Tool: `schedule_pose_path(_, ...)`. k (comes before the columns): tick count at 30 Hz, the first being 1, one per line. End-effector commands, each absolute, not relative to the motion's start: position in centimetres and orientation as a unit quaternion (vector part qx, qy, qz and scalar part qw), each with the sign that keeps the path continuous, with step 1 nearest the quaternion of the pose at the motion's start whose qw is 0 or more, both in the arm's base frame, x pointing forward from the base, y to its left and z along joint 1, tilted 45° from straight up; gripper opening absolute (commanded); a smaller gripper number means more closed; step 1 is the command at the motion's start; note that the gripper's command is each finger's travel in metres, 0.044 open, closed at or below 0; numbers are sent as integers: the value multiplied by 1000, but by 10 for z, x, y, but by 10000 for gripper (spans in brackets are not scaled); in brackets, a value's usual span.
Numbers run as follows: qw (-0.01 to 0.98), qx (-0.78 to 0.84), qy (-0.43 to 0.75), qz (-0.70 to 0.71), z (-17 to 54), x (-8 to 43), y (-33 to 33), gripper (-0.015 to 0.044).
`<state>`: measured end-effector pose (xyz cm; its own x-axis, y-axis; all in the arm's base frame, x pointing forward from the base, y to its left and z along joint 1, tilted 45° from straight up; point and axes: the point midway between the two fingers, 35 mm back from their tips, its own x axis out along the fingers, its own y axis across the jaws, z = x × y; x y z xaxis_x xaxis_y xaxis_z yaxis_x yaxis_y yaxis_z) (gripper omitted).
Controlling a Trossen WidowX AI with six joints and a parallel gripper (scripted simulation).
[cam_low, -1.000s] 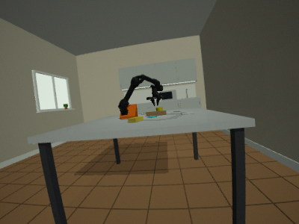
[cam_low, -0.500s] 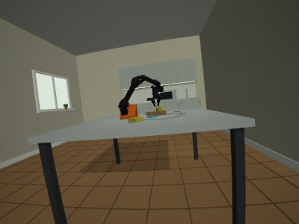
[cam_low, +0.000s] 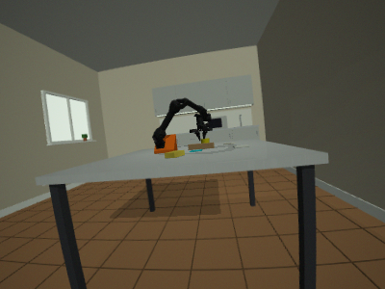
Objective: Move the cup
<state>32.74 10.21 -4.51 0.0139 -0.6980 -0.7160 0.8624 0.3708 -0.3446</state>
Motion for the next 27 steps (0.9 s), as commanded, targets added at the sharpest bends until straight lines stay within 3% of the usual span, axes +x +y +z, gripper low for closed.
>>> schedule_pose_path(1,707,92,433,-552,-49,328,97,167)
schedule_pose_path(16,707,91,432,-552,-63,326,83,167)
schedule_pose_path(27,705,94,432,-554,-62,326,84,93)
